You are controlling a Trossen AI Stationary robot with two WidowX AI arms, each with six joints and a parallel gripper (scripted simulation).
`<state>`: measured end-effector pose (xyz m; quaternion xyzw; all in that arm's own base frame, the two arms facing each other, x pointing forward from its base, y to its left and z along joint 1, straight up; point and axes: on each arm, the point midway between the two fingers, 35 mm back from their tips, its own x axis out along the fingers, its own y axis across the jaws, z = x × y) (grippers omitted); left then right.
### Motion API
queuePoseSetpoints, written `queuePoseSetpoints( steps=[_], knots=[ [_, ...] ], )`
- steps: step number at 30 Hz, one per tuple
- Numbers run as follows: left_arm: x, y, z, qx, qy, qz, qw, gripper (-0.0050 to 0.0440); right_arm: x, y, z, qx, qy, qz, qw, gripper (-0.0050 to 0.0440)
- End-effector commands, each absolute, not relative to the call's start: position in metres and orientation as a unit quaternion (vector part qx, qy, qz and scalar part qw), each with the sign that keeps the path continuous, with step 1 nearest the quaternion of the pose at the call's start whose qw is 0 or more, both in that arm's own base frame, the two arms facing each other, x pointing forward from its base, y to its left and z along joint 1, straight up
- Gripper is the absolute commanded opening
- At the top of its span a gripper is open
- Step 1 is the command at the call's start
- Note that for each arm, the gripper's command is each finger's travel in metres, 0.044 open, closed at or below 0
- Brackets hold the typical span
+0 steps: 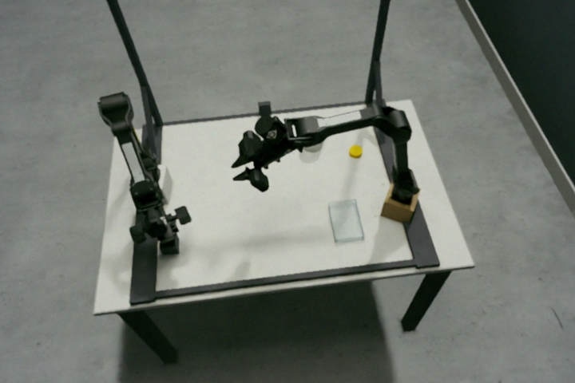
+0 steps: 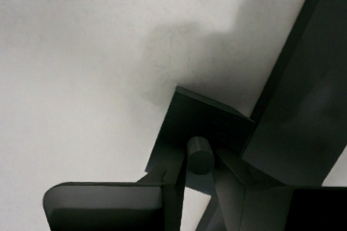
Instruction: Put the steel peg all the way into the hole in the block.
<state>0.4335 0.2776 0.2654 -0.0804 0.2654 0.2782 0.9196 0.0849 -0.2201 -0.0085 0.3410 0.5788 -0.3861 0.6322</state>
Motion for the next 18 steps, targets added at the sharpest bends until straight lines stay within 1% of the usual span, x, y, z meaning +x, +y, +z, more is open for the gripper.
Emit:
queuePoseSetpoints(
  steps=[1,6,10,18],
  knots=[
    [0.432,0.276,0.281,-0.076,0.250,0.279,0.924,0.0200,0.083,-0.216,-0.022,0.347,0.586,-0.382,0.625,-0.0050],
    [0.432,0.276,0.281,-0.076,0.250,0.279,0.924,0.0200,0.083,-0.217,-0.022,0.347,0.586,-0.382,0.625,-0.0050],
    [0.432,0.276,0.281,-0.076,0.250,0.279,0.924,0.0200,0.088,-0.226,-0.005,0.343,0.579,-0.385,0.631,-0.0050],
    [0.432,0.276,0.281,-0.076,0.250,0.279,0.924,0.0200,0.088,-0.224,-0.006,0.344,0.581,-0.384,0.630,-0.0050]
  ],
)
